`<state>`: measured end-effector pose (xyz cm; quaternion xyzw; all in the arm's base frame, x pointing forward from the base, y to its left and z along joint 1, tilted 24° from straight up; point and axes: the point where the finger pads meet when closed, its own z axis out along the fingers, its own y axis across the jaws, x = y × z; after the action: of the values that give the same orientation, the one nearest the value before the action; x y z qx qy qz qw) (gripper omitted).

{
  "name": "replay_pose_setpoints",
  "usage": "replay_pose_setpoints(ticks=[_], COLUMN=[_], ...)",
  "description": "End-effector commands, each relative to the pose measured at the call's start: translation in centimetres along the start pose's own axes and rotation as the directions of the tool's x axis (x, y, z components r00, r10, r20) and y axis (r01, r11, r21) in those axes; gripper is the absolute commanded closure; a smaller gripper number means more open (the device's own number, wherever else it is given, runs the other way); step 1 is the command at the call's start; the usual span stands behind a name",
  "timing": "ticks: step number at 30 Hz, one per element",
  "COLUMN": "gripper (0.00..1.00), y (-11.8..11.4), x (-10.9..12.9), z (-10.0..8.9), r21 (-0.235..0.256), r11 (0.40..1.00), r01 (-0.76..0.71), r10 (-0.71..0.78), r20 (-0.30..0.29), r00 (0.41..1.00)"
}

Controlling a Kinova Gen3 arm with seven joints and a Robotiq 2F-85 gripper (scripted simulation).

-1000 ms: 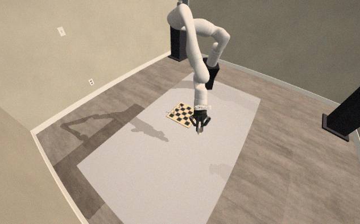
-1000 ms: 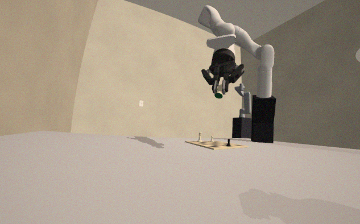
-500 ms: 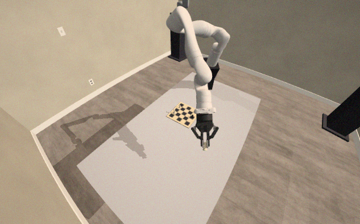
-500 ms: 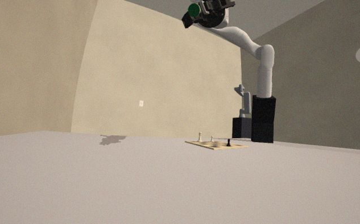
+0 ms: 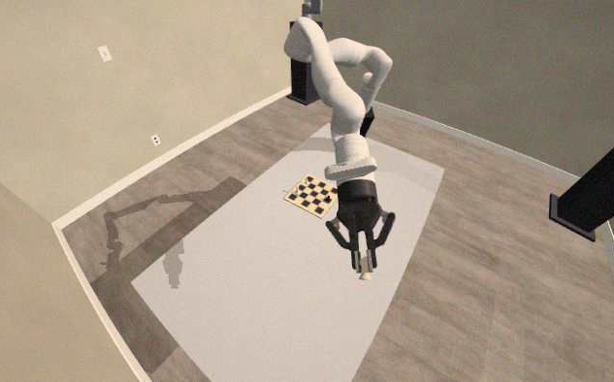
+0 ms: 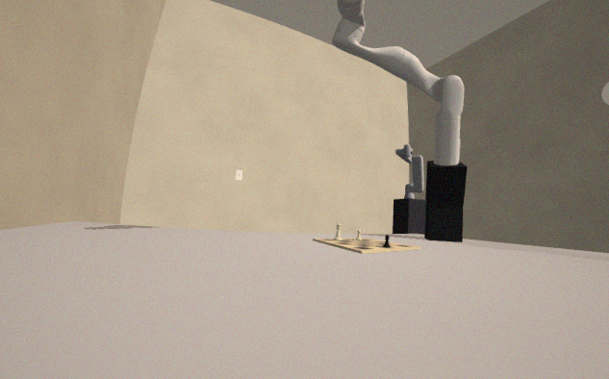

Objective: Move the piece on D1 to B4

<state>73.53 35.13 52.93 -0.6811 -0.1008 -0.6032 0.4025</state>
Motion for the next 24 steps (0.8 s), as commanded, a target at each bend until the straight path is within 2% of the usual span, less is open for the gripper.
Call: replay_pose_setpoints(ticks=[1,6,10,12,18,24], gripper=[1.00,1.00,1.00,1.00,1.00,1.00], y=[-0.8,-2.5,-3.2,-3.2,-2.8,-0.4], x=[5.1,14.9,22.8,22.8,34.4,44.8], z=[0.4,-0.3,-1.9,-1.9,-6.3,-12.6], r21=[0.019,0.085,0.154,0.154,0.277,0.418], r11=[0.999,0.984,0.959,0.959,0.895,0.797], r01=[-0.050,-0.156,-0.239,-0.239,-0.350,-0.436], r10=[0.052,0.171,0.277,0.277,0.442,0.604], r20=[-0.078,-0.218,-0.319,-0.319,-0.442,-0.520], r00=[0.996,0.961,0.907,0.907,0.781,0.605])
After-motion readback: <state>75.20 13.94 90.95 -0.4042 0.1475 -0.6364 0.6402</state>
